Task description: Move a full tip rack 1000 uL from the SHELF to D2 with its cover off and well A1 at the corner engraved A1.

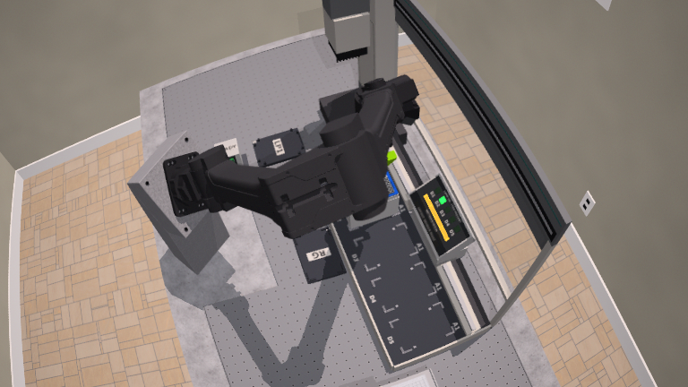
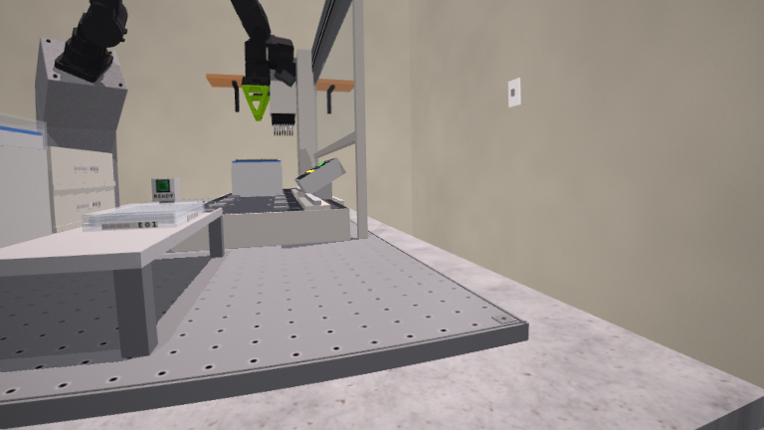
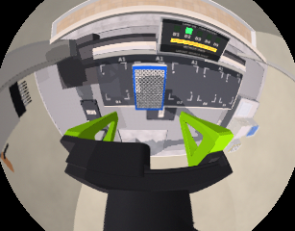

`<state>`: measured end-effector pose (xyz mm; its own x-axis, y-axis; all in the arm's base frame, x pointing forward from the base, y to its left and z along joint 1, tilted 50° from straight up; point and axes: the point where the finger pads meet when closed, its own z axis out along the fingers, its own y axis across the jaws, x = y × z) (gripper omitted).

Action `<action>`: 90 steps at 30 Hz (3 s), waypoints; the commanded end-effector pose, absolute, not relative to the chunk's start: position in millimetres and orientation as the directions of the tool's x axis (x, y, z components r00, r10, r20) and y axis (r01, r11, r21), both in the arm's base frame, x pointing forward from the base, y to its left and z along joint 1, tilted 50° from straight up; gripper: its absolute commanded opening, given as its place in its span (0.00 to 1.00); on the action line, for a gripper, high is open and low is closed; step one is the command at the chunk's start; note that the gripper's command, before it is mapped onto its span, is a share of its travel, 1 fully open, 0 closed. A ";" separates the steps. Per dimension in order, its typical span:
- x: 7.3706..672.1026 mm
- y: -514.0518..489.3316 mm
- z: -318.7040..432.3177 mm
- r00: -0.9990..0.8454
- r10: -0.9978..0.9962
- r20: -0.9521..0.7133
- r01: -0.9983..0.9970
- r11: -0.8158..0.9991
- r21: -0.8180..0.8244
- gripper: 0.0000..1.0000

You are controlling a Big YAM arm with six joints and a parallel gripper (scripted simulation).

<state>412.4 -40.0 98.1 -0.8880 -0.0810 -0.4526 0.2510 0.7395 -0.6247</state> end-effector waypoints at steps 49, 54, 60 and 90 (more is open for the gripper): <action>340.2 -62.8 49.0 -0.812 -0.575 0.103 -0.432 0.473 -0.768 0.00; 319.1 -69.7 31.6 -0.765 -0.616 0.188 -0.517 0.414 -0.749 0.00; 294.0 -76.5 12.2 -0.695 -0.661 0.283 -0.612 0.336 -0.716 0.00; 277.6 -79.7 0.9 -0.297 -0.743 0.600 -0.874 -0.042 -0.484 0.00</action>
